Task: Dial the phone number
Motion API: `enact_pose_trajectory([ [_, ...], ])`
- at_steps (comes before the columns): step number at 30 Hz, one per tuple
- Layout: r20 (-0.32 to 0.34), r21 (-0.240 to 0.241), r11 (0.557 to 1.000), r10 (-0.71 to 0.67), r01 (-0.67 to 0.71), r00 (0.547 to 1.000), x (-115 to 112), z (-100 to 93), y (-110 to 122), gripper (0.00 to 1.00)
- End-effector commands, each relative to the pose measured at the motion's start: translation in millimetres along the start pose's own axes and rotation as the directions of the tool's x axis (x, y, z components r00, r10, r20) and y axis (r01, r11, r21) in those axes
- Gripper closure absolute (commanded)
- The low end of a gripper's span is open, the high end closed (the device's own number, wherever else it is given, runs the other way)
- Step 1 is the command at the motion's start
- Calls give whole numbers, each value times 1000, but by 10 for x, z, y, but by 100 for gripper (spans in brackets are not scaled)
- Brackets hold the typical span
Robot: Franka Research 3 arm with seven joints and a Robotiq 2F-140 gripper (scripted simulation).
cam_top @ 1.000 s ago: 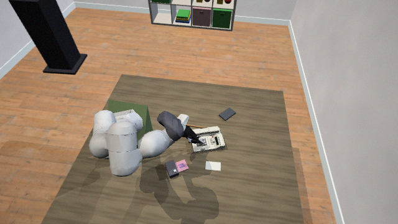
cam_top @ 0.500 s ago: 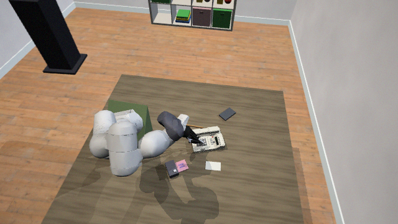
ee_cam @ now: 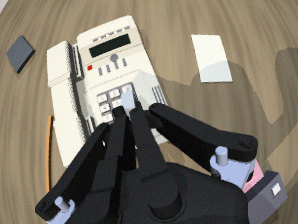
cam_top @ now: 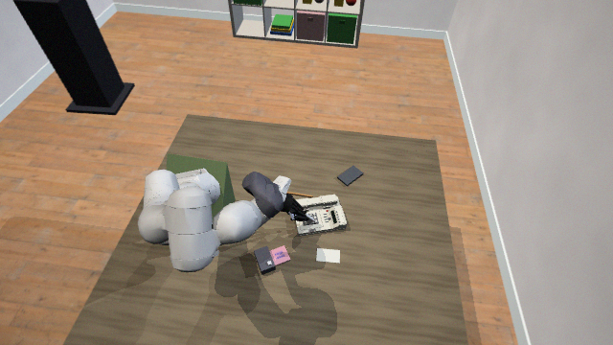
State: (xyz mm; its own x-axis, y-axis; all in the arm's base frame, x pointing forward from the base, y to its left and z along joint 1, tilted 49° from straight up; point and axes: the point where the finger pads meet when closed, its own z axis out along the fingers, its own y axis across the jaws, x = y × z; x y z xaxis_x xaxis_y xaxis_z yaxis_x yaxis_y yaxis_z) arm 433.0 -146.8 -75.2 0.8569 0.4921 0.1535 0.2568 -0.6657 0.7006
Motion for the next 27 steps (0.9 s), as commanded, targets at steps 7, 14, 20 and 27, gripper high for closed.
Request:
enact_pose_trajectory([
  [7, 0, -2, 1000, 5, -5, 1000, 17, -20, 6, 100],
  [14, 0, -2, 1000, 5, -5, 1000, 62, -85, 6, 100],
  [20, 0, -2, 1000, 5, -5, 1000, 62, -85, 6, 100],
  [27, 0, -2, 1000, 5, -5, 1000, 62, -85, 6, 100],
])
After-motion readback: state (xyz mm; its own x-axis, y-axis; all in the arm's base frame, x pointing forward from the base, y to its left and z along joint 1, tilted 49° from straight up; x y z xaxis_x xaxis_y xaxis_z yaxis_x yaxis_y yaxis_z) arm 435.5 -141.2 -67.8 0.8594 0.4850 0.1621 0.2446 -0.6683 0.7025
